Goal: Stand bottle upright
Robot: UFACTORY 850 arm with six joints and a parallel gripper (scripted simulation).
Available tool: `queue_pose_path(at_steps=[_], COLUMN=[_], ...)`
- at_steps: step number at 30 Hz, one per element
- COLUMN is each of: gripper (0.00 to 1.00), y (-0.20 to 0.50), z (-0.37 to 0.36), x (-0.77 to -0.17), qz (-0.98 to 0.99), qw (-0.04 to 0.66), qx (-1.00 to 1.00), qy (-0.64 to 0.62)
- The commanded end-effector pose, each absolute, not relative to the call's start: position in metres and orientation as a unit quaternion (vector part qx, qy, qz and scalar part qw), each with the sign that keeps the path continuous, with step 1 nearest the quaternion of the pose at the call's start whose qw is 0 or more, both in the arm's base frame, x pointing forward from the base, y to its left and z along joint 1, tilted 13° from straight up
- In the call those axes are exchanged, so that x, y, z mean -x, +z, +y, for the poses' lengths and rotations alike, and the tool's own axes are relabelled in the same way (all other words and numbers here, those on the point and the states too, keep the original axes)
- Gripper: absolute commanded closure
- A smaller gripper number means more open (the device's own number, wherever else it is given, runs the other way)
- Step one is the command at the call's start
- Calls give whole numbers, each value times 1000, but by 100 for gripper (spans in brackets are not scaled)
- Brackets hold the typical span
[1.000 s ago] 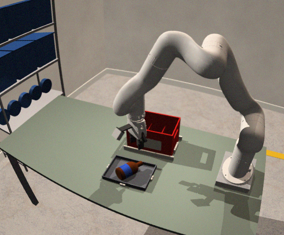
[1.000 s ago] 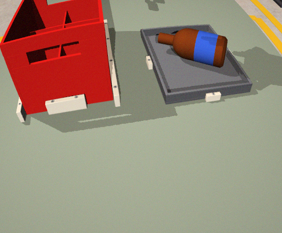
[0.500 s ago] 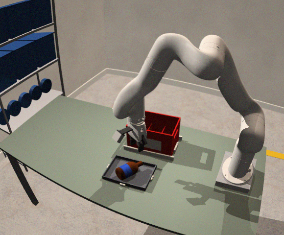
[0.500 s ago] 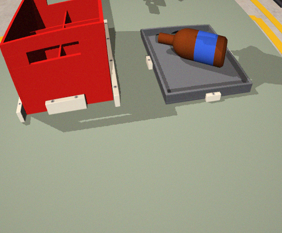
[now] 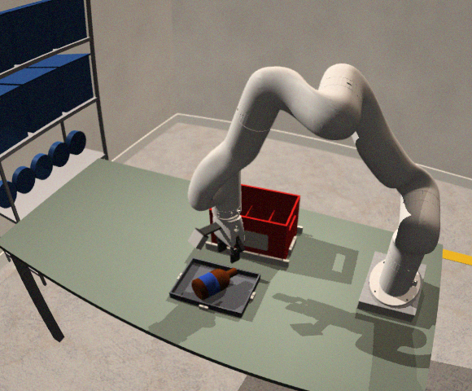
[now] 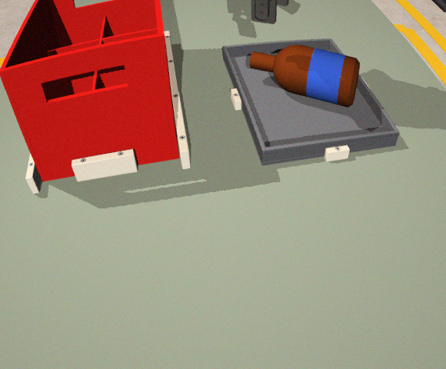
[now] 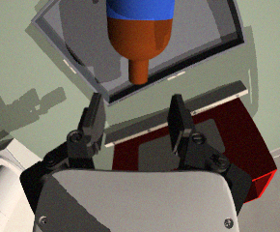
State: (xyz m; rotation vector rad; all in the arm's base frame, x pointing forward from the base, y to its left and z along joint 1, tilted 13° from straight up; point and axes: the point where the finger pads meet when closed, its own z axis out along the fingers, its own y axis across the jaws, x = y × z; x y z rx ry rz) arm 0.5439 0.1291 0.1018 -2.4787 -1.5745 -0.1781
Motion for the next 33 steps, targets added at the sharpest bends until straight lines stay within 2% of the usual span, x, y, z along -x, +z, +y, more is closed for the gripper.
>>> queue_pose_path(at_steps=[1, 33], gripper=[35, 35], y=[83, 46], z=[134, 142], x=[-545, -545], qz=[-533, -533], qw=[100, 100], qx=[838, 838], qy=[-62, -62])
